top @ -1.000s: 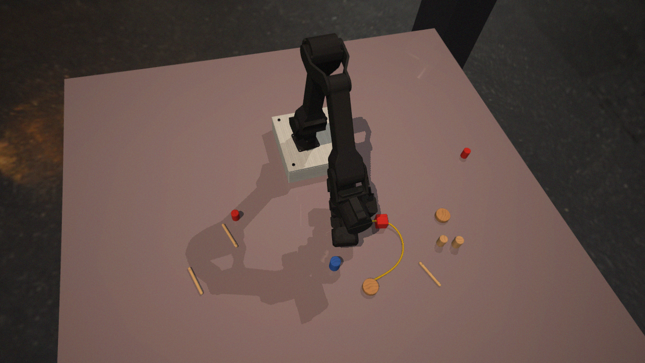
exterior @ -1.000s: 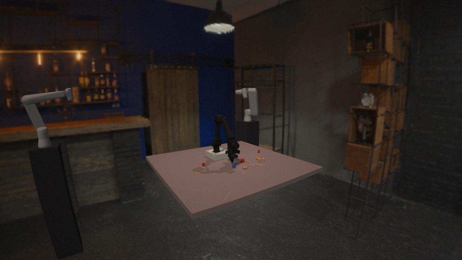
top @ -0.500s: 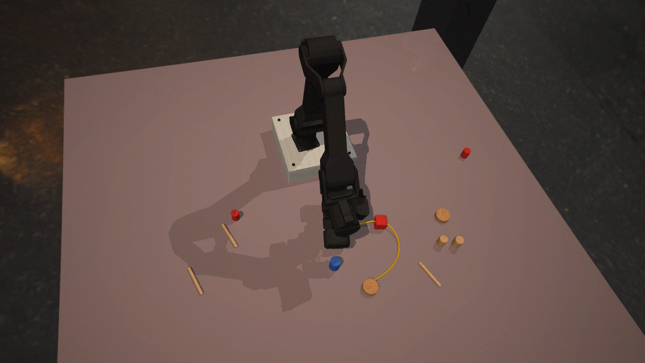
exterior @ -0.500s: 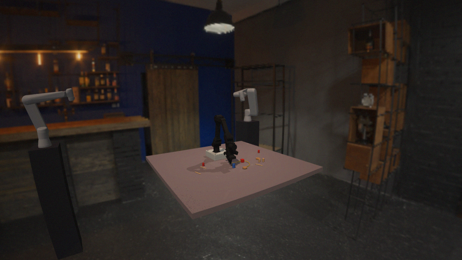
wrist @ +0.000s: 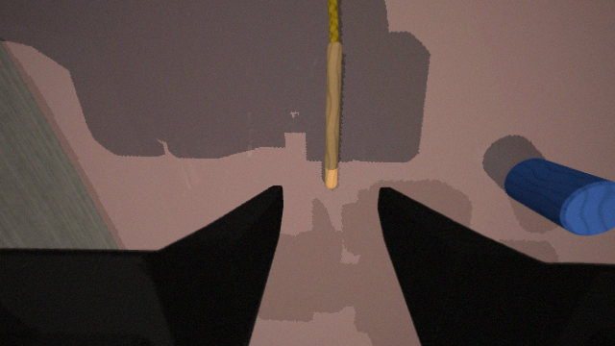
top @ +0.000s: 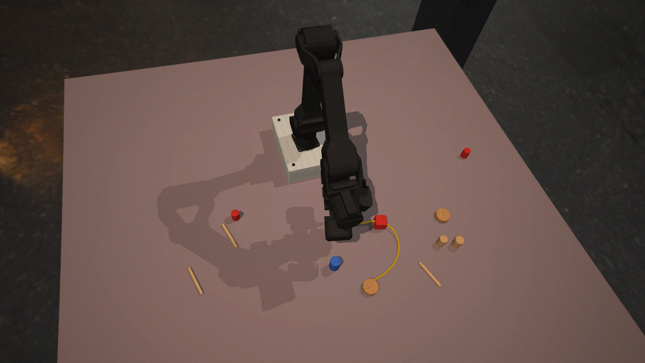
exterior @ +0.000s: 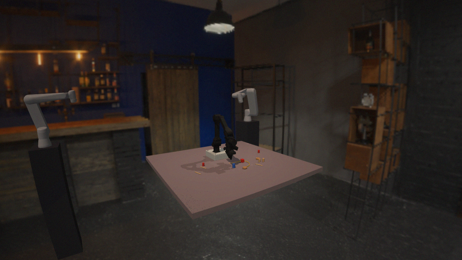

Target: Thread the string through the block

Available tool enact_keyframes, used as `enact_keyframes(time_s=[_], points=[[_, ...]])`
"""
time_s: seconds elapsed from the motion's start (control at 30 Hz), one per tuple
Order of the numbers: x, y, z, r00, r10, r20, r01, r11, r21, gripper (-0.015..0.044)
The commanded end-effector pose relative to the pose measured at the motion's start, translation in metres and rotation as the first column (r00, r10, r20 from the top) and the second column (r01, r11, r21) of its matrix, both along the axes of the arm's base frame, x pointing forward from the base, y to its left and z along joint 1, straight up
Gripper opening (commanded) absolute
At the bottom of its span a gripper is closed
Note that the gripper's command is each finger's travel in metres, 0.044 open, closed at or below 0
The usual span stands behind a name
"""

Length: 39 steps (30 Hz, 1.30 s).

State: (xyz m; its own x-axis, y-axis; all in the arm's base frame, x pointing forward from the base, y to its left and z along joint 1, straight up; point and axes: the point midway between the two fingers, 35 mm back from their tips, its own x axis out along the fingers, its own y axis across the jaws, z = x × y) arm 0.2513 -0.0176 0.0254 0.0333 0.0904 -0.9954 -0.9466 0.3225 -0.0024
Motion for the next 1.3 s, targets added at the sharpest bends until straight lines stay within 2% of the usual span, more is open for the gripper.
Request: enact_keyframes(time_s=[0.0, 0.13, 0.33, 0.43, 0.5, 1.27], points=[[0.001, 0.000, 0.034, 1.000, 0.000, 0.023, 0.000, 1.000, -0.003, 0.0210], [0.001, 0.000, 0.034, 1.000, 0.000, 0.023, 0.000, 1.000, -0.003, 0.0210], [0.003, 0.000, 0.029, 1.000, 0.000, 0.029, 0.000, 1.000, -0.004, 0.0368], [0.003, 0.000, 0.049, 1.000, 0.000, 0.028, 0.000, 1.000, -0.004, 0.0440], [0.002, 0.000, 0.058, 1.000, 0.000, 0.027, 0.000, 1.000, -0.004, 0.0440], [0.002, 0.000, 0.054, 1.000, 0.000, 0.026, 0.000, 1.000, -0.003, 0.0440]])
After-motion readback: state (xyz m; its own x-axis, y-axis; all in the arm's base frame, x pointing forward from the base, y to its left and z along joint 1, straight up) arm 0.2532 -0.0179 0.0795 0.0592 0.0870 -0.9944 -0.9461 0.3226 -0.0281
